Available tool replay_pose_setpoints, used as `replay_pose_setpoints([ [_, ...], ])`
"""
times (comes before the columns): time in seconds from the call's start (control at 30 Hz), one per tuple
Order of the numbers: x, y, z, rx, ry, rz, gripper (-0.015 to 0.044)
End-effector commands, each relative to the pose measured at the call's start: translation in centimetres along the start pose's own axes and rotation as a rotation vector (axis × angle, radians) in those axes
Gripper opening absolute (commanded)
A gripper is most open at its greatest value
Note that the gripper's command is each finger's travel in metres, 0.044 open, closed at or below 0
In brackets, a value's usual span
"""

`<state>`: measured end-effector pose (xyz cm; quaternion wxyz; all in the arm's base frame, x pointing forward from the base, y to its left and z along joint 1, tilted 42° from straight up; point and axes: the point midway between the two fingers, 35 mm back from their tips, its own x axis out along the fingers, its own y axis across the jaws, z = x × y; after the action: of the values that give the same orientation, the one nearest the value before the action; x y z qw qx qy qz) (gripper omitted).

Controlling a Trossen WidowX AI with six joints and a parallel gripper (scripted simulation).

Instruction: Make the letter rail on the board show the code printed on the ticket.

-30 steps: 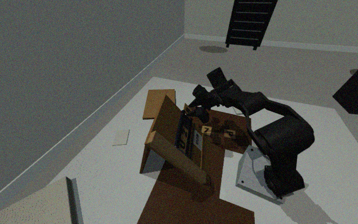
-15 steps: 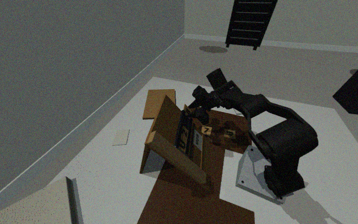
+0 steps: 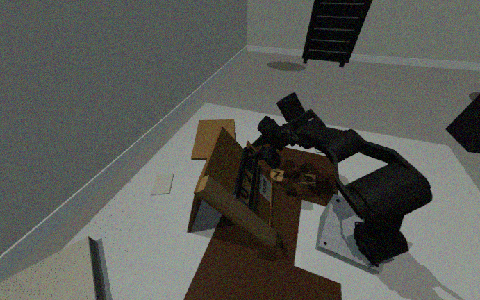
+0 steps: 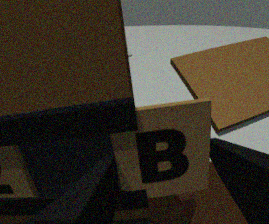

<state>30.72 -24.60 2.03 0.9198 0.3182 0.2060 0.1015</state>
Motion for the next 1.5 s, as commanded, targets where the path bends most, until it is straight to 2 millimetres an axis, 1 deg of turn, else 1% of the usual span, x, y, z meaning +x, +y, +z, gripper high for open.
replay_pose_setpoints([
  [0.0, -0.1, 0.3, 0.0, 0.001, 0.000, -0.006, 0.0000],
  [1.47, 0.0, 2.5, 0.0, 0.003, 0.000, -0.006, 0.0000],
])
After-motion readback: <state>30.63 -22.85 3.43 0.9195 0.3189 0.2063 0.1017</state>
